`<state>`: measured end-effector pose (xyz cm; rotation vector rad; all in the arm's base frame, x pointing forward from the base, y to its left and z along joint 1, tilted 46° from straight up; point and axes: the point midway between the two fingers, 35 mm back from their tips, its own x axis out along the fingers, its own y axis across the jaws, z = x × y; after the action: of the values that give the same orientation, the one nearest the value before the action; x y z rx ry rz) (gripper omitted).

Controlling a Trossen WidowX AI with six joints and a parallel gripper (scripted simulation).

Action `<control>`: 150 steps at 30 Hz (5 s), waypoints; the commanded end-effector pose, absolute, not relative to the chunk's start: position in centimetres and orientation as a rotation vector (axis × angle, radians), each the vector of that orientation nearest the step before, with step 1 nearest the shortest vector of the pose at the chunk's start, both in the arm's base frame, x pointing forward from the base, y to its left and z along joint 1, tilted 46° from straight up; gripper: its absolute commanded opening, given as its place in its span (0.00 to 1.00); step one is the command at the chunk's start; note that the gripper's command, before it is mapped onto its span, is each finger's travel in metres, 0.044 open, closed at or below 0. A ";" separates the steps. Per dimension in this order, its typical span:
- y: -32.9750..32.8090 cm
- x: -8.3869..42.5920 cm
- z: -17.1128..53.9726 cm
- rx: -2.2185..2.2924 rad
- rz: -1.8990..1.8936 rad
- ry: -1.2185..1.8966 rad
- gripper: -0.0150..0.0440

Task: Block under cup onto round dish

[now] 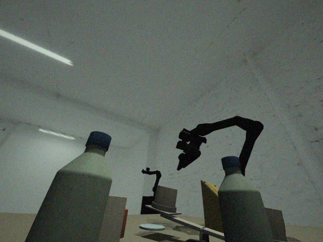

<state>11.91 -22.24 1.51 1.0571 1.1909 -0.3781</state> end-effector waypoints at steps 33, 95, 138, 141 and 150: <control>-12.9 17.1 10.4 0.809 0.307 0.704 1.00; 4.3 29.1 13.1 1.810 -0.645 1.674 1.00; 8.8 29.7 8.8 1.812 -0.641 1.675 1.00; 8.8 29.7 8.8 1.812 -0.641 1.675 0.87; 8.8 29.7 8.8 1.812 -0.641 1.675 0.76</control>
<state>29.67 8.72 8.84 1.8081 1.6713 -0.6420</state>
